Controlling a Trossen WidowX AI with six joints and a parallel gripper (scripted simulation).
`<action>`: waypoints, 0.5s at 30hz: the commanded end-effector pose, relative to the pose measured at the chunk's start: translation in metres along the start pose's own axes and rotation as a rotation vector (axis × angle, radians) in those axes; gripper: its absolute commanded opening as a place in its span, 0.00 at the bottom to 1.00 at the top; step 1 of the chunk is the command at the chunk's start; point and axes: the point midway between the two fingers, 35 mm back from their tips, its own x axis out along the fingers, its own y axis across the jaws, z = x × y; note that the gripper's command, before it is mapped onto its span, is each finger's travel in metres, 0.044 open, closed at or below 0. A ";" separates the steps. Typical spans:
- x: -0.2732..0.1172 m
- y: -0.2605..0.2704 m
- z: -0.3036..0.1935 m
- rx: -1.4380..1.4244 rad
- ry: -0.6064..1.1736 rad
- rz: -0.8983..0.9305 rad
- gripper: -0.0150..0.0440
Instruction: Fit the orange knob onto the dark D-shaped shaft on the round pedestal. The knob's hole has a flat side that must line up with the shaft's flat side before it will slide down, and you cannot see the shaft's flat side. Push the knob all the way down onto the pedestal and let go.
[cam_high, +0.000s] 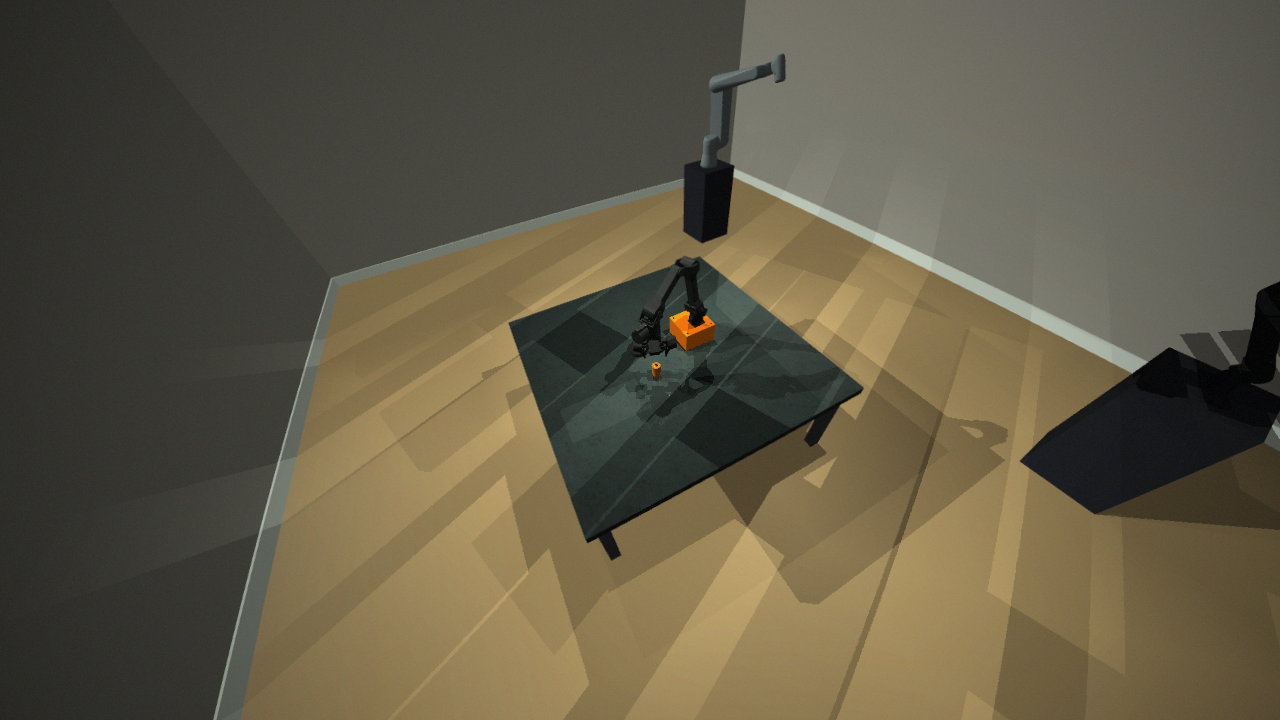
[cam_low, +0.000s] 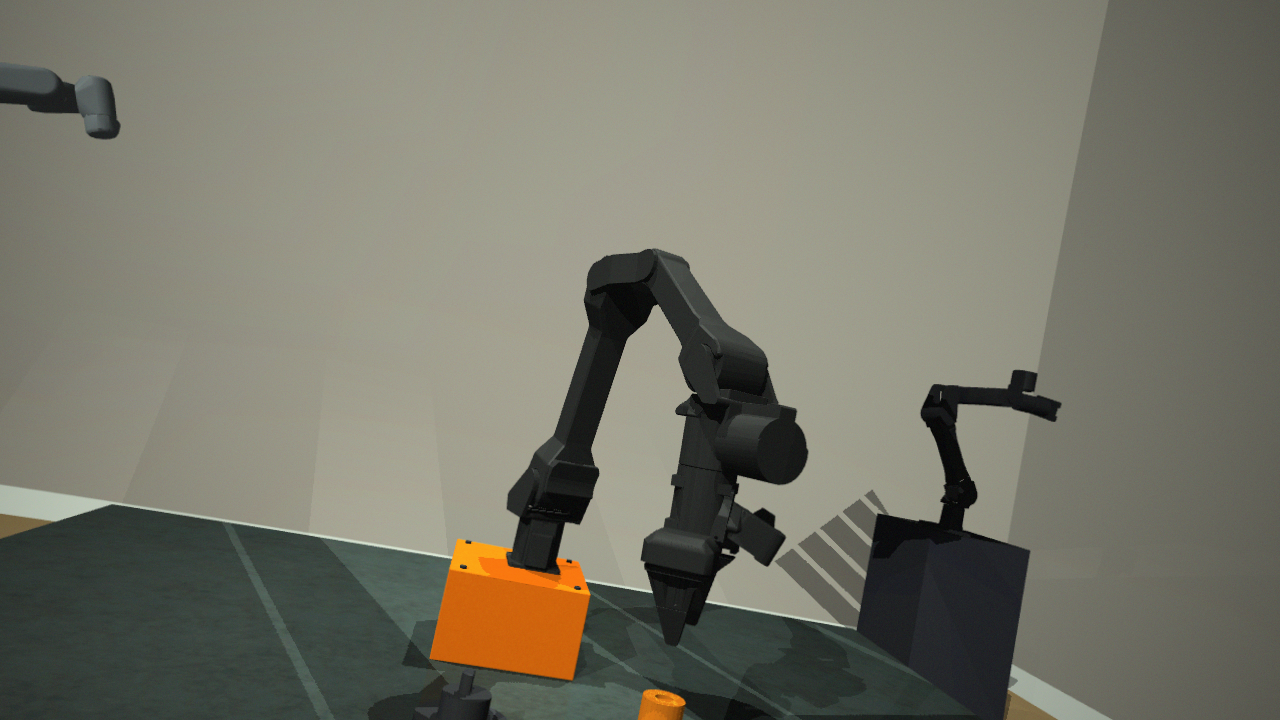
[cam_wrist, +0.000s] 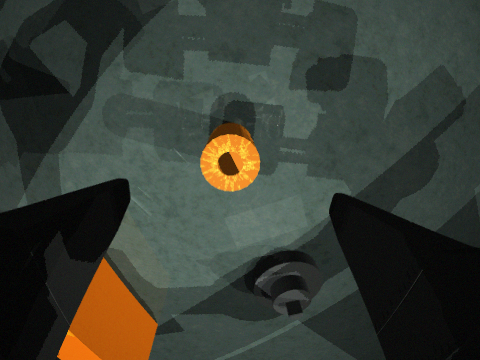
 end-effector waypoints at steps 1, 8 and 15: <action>-0.006 0.001 -0.003 -0.020 0.035 -0.007 1.00; -0.006 0.001 -0.003 0.046 0.035 -0.008 1.00; -0.004 0.001 -0.003 0.725 0.031 -0.019 1.00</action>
